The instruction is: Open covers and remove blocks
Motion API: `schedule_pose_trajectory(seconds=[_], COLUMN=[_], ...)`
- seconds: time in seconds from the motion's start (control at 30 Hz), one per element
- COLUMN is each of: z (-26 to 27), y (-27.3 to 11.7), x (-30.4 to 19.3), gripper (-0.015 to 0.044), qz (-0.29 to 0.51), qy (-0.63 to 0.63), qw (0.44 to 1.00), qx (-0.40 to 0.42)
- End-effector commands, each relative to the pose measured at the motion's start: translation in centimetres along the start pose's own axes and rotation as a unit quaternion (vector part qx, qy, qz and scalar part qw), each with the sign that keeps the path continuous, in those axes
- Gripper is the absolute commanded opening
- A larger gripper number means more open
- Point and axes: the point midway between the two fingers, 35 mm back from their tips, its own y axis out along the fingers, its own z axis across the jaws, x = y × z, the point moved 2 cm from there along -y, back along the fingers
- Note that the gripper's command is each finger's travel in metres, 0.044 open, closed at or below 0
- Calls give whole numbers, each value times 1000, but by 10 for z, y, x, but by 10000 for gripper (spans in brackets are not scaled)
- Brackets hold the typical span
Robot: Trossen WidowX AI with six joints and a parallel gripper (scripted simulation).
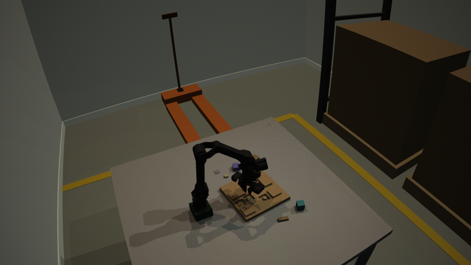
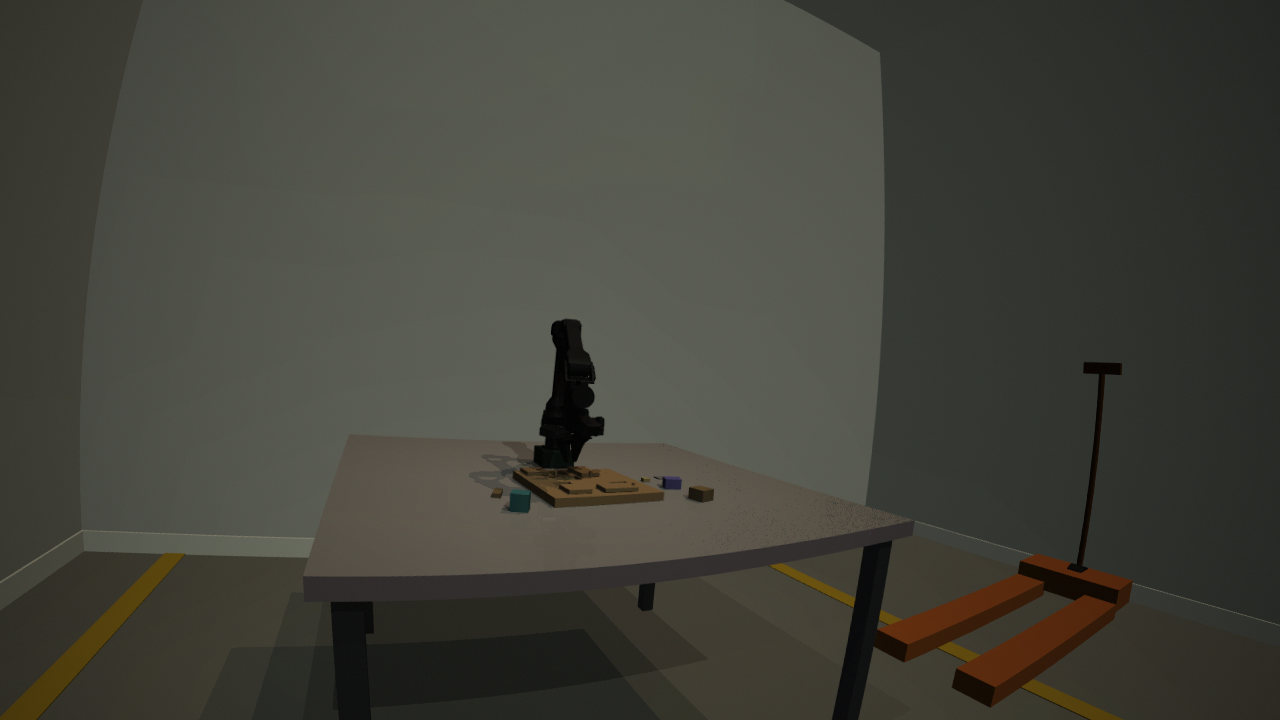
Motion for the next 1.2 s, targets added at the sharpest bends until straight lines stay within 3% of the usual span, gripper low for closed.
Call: schedule_pose_trajectory(seconds=[0.0,0.57,1.17], z=[-1,-2,-2], y=[-20,14,14], x=[2,4,4], gripper=[144,144,144], qz=[-8,-8,-8], qy=[-2,-6,-6], qw=[1000,1000,1000], qx=[-4,-3,-4])
